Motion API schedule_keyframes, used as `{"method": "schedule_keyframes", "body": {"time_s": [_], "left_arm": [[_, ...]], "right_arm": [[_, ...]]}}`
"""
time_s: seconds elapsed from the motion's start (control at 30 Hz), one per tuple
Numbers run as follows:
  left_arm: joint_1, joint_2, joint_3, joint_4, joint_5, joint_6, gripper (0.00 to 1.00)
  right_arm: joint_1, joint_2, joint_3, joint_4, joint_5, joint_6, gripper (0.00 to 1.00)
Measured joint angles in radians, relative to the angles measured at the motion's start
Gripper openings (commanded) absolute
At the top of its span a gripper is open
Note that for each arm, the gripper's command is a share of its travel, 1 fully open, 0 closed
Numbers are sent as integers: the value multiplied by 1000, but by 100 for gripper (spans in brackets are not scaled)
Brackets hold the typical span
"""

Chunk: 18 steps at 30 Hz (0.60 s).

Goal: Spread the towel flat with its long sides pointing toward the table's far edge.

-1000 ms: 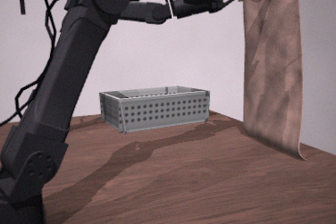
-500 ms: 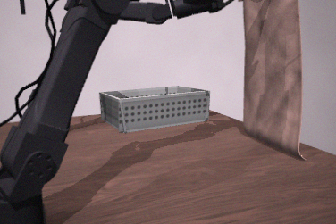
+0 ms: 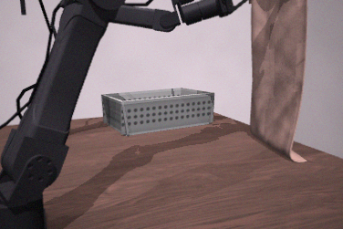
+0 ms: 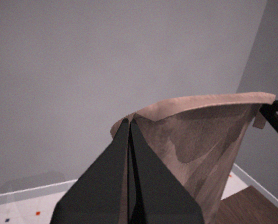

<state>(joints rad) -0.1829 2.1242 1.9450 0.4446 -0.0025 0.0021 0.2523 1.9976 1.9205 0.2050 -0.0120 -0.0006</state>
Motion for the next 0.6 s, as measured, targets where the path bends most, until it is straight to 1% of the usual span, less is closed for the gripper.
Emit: {"method": "schedule_keyframes", "body": {"time_s": [0.17, 0.3, 0.6], "left_arm": [[-54, 68, 23, 91, 3, 0, 0], [-84, 117, 55, 129, 10, 0, 0], [-76, 106, 59, 113, 9, 0, 0]], "right_arm": [[-60, -61, 26, -161, 0, 0, 0], [-92, -99, 41, -228, 1, 0, 0], [-84, -109, 37, -305, 1, 0, 0]]}}
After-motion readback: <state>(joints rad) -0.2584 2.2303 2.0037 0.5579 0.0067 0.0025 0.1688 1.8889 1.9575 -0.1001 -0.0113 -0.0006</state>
